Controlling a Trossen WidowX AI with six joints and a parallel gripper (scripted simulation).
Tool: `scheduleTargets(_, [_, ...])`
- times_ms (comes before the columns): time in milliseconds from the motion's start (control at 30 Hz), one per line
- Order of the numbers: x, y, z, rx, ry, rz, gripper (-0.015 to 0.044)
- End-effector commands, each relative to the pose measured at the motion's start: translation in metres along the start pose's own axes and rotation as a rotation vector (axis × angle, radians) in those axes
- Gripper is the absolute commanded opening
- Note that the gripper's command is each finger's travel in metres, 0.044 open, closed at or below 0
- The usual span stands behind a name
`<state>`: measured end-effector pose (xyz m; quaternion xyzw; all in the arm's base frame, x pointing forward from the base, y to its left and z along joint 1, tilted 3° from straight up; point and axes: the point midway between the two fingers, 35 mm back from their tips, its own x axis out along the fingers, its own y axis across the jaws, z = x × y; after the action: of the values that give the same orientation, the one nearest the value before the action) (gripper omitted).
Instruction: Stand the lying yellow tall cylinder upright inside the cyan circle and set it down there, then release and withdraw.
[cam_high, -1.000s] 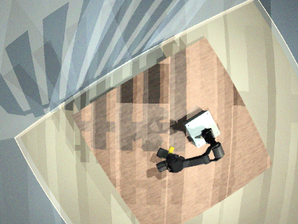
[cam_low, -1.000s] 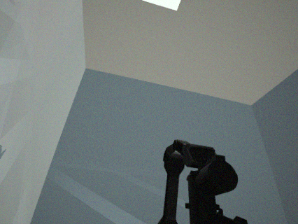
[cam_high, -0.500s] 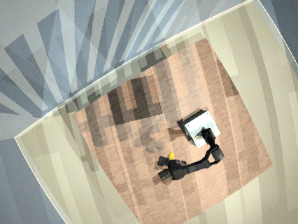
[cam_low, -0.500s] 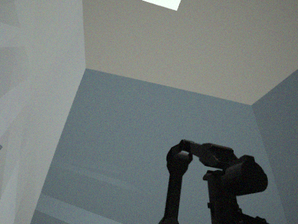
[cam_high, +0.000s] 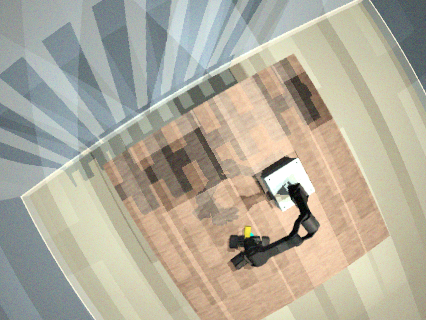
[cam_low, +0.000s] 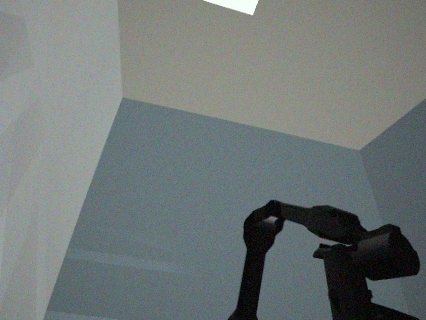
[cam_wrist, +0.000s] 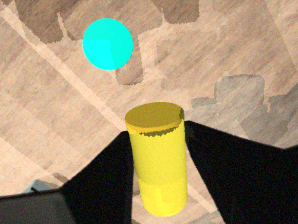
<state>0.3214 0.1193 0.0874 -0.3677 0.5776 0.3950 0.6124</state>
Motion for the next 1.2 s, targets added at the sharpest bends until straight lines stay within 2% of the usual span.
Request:
scheduleTargets(0, [-0.002,0.007,0.012,-0.052,-0.006,0.001,0.0105])
scheduleTargets(467, [-0.003,0.032,0.048,-0.207,-0.011,0.005,0.0105])
scheduleTargets(1167, [0.015,0.021,0.064,-0.134,-0.144,0.004,0.0105])
